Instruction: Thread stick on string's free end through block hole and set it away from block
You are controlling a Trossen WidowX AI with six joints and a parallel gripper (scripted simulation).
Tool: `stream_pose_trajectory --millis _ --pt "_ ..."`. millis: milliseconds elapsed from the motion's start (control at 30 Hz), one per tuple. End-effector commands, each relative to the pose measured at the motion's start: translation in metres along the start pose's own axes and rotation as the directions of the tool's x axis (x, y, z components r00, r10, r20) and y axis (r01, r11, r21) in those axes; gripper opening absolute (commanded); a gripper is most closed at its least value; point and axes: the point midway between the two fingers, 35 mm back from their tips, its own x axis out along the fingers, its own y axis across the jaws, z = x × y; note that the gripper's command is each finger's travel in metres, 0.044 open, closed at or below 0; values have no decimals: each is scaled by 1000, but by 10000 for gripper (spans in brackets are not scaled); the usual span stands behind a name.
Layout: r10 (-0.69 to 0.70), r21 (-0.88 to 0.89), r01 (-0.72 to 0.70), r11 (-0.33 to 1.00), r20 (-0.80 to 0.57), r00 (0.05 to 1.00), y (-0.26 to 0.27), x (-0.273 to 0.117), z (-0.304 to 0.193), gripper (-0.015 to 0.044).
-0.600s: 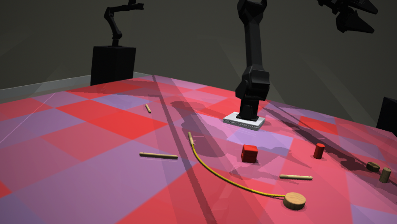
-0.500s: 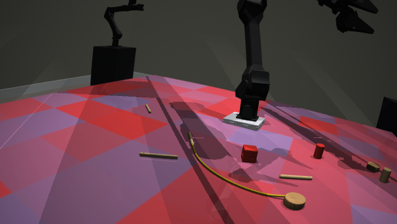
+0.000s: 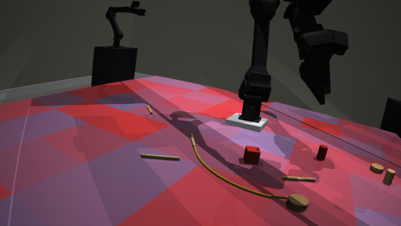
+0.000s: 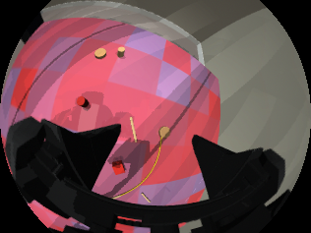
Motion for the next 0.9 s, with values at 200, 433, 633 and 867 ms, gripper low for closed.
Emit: stream_pose_trajectory --millis 200,433,633,867 --pt "338 -87 -395 915 -373 864 48 37 -134 440" --pt "364 -88 -428 900 -390 846 52 38 -142 440" --pt "363 -83 -424 902 -384 849 52 38 -141 440" --pt "364 -83 -424 902 -384 849 52 38 -141 256"
